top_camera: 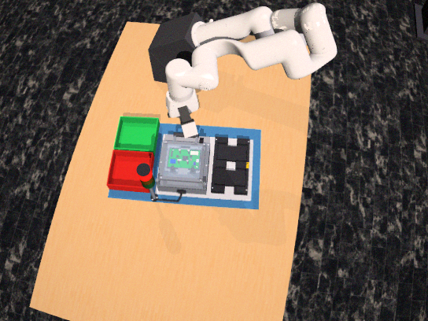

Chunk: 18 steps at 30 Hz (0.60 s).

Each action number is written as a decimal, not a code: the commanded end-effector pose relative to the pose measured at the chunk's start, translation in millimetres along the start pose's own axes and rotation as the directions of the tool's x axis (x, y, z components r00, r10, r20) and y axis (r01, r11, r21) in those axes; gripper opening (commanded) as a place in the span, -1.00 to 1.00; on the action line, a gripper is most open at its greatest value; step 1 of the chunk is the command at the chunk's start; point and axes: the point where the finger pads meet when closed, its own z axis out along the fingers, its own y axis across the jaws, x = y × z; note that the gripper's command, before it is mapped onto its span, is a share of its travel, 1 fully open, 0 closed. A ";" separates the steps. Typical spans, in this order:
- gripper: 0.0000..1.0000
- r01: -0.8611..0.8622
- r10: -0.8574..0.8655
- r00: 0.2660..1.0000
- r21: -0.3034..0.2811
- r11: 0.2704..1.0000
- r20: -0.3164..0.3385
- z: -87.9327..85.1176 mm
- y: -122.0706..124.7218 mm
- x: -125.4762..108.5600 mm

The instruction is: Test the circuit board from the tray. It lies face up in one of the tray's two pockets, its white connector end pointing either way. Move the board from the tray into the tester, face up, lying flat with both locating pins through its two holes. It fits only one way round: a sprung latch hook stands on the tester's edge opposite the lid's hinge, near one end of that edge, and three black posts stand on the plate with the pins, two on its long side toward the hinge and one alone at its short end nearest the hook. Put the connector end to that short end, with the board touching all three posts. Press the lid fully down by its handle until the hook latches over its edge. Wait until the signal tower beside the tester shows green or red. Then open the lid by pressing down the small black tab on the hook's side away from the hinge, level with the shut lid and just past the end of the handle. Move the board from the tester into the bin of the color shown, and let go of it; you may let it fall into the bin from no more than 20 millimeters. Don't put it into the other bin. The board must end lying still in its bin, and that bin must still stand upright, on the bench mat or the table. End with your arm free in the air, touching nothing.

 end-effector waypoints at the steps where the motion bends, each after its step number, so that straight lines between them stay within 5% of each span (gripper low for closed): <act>1: -1.00 -0.162 0.162 0.987 -0.002 0.987 0.005 -1.0 0.7 0.7; 18: -1.00 -0.395 0.395 0.919 -0.003 0.919 0.004 -1.0 0.7 0.7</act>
